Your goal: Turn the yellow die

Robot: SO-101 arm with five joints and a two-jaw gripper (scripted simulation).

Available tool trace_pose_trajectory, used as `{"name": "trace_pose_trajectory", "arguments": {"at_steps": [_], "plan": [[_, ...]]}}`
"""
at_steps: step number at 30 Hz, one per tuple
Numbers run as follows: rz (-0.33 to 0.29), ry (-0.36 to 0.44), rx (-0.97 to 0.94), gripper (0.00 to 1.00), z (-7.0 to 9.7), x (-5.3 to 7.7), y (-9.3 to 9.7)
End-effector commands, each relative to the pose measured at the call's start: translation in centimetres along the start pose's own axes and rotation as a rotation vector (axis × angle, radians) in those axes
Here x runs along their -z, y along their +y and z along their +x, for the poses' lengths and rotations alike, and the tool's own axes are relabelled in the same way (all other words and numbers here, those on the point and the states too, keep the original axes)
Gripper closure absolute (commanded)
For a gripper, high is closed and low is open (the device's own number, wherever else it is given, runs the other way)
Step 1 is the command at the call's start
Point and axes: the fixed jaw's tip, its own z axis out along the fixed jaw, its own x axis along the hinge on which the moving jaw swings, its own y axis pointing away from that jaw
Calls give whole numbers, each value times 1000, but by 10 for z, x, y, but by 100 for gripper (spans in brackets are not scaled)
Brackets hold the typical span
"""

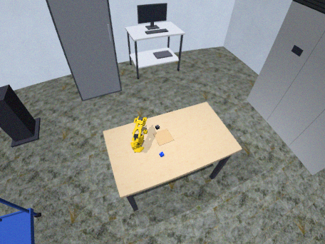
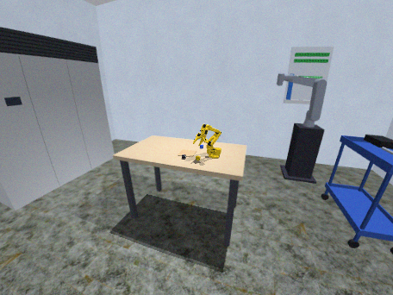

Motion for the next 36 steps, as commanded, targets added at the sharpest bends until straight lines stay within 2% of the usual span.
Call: {"name": "trace_pose_trajectory", "arguments": {"at_steps": [1, 11, 24, 36], "plan": [[106, -3, 0, 65, -1, 12, -7], [115, -3, -2, 65, -1, 13, -8], [96, -11, -91, 65, -2, 12, -9], [30, -23, -396, 65, -8, 9, -12]]}}
